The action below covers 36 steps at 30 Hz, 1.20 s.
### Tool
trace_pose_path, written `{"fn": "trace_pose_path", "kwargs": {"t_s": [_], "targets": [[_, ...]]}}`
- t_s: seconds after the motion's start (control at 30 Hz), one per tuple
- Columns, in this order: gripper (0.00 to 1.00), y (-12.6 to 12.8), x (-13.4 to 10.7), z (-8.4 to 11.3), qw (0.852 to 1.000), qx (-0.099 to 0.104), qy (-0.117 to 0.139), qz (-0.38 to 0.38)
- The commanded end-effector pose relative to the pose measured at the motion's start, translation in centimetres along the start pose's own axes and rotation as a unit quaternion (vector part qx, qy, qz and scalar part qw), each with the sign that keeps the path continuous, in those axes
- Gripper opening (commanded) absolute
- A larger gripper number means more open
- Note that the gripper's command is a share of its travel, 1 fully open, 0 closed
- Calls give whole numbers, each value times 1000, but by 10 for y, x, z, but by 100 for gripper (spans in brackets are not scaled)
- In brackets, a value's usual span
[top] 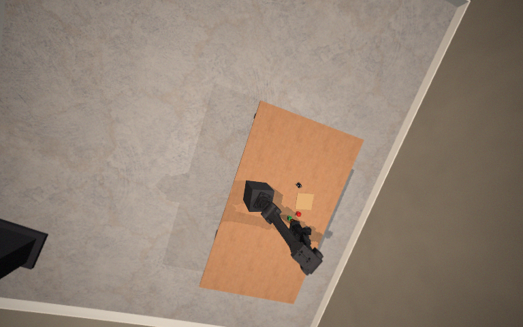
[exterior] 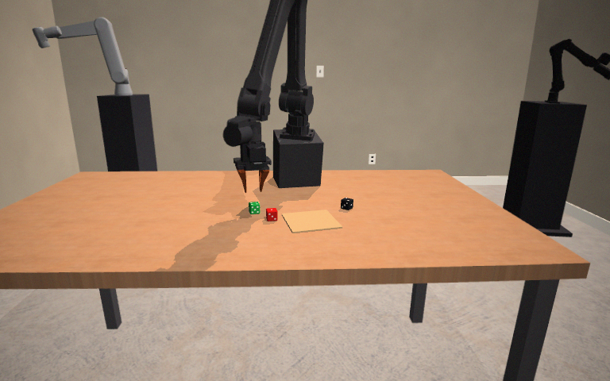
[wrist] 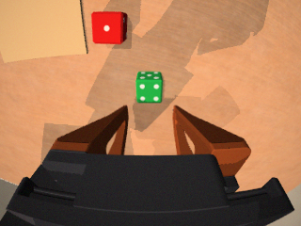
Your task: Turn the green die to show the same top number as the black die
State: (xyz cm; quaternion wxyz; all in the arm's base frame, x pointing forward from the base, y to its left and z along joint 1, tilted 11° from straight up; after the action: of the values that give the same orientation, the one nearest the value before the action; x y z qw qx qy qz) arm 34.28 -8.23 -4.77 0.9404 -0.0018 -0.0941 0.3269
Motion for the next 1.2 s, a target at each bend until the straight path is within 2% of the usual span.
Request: {"fn": "trace_pose_path", "kwargs": {"t_s": [0.0,0.63,1.17], "targets": [[44,3,1,-8,1000,1,-1,-3],[44,0,3,-27,1000,-1,-3,-2],[44,0,3,-27,1000,-1,-2,-2]]}}
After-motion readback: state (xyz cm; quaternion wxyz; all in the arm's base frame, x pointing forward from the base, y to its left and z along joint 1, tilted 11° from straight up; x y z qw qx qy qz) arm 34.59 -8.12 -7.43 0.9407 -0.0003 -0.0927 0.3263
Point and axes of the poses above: the point where the finger pads meet when closed, its own z axis back along the fingers, its own y axis across the jaws, x = y × z, the point moved 1 cm from there along z, back along the fingers, and after that the axes turned 15 degrees about z, right-handed, at the moved point
